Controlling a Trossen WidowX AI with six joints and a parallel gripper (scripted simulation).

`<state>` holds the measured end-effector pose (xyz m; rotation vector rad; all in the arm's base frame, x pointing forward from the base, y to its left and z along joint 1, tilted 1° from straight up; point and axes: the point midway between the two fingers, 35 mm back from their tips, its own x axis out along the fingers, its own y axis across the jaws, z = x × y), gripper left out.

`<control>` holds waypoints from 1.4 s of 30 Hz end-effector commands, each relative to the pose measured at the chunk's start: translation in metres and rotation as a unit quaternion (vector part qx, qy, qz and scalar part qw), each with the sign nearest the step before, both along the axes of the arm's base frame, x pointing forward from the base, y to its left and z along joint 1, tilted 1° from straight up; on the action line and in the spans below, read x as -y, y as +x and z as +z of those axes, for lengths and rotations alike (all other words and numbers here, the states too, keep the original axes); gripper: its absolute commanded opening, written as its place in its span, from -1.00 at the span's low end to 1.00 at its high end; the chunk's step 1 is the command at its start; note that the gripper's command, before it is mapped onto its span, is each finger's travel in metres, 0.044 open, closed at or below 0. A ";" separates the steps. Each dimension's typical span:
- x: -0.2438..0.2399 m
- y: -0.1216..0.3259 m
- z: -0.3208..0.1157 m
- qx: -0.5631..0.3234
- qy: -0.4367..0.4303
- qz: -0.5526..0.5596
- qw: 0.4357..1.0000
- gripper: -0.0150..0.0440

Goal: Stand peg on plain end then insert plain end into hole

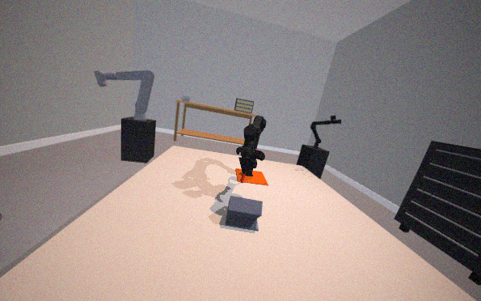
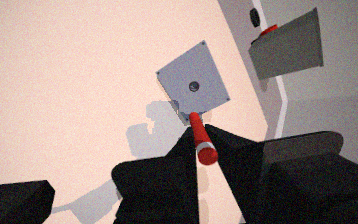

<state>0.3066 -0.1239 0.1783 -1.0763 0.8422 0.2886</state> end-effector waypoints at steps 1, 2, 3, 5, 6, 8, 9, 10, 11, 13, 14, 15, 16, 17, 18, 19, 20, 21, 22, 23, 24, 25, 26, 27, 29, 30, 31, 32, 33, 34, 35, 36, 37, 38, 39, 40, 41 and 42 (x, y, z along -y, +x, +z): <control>-0.004 0.002 0.000 0.009 -0.007 0.014 1.000 -0.49; -0.004 0.002 0.000 0.009 -0.007 0.014 1.000 -0.49; -0.004 0.003 0.000 0.009 -0.008 0.014 1.000 -0.49; -0.004 0.005 -0.001 0.011 -0.009 0.016 1.000 -0.49; -0.004 0.006 -0.002 0.011 -0.009 0.016 1.000 -0.49; -0.004 0.009 -0.003 0.013 -0.011 0.018 1.000 -0.49; -0.004 0.011 -0.004 0.014 -0.011 0.019 1.000 -0.49; -0.004 0.012 -0.004 0.015 -0.012 0.020 1.000 -0.49; -0.004 0.014 -0.005 0.016 -0.013 0.021 1.000 -0.49; -0.004 0.017 -0.007 0.018 -0.014 0.023 0.999 -0.49; -0.004 0.018 -0.007 0.018 -0.015 0.024 0.999 -0.49; -0.004 0.020 -0.008 0.019 -0.015 0.025 0.999 -0.49; -0.004 0.021 -0.009 0.020 -0.016 0.026 0.999 -0.49; -0.004 0.023 -0.010 0.021 -0.017 0.027 0.999 -0.49; -0.005 0.024 -0.010 0.022 -0.017 0.028 0.999 -0.49; -0.005 0.025 -0.011 0.023 -0.018 0.029 0.999 -0.49; -0.005 0.027 -0.012 0.024 -0.019 0.029 0.999 -0.49; -0.005 0.028 -0.013 0.025 -0.019 0.030 0.999 -0.49; -0.005 0.030 -0.013 0.026 -0.020 0.031 0.999 -0.49; -0.005 0.031 -0.014 0.027 -0.020 0.032 0.999 -0.49; -0.005 0.032 -0.015 0.027 -0.021 0.033 0.999 -0.49; -0.005 0.034 -0.016 0.028 -0.022 0.034 0.999 -0.49; -0.005 0.035 -0.017 0.029 -0.022 0.035 0.999 -0.49; -0.005 0.036 -0.017 0.030 -0.023 0.036 0.999 -0.49; -0.006 0.039 -0.019 0.032 -0.024 0.038 0.998 -0.49; -0.006 0.040 -0.020 0.033 -0.025 0.039 0.998 -0.49; -0.006 0.042 -0.021 0.034 -0.026 0.040 0.998 -0.49; -0.006 0.043 -0.022 0.035 -0.026 0.041 0.998 -0.49; -0.006 0.044 -0.023 0.036 -0.027 0.042 0.998 -0.49; -0.006 0.046 -0.023 0.036 -0.027 0.042 0.998 -0.49; -0.007 0.047 -0.024 0.037 -0.028 0.043 0.998 -0.49; -0.007 0.048 -0.025 0.038 -0.029 0.044 0.998 -0.49; -0.007 0.049 -0.026 0.039 -0.029 0.045 0.998 -0.49; -0.007 0.049 -0.026 0.039 -0.029 0.045 0.998 -0.49; -0.007 0.050 -0.027 0.040 -0.030 0.046 0.998 -0.49; -0.007 0.050 -0.027 0.040 -0.029 0.045 0.998 -0.49; -0.007 0.051 -0.027 0.041 -0.029 0.045 0.998 -0.49; -0.007 0.051 -0.028 0.042 -0.028 0.044 0.998 -0.49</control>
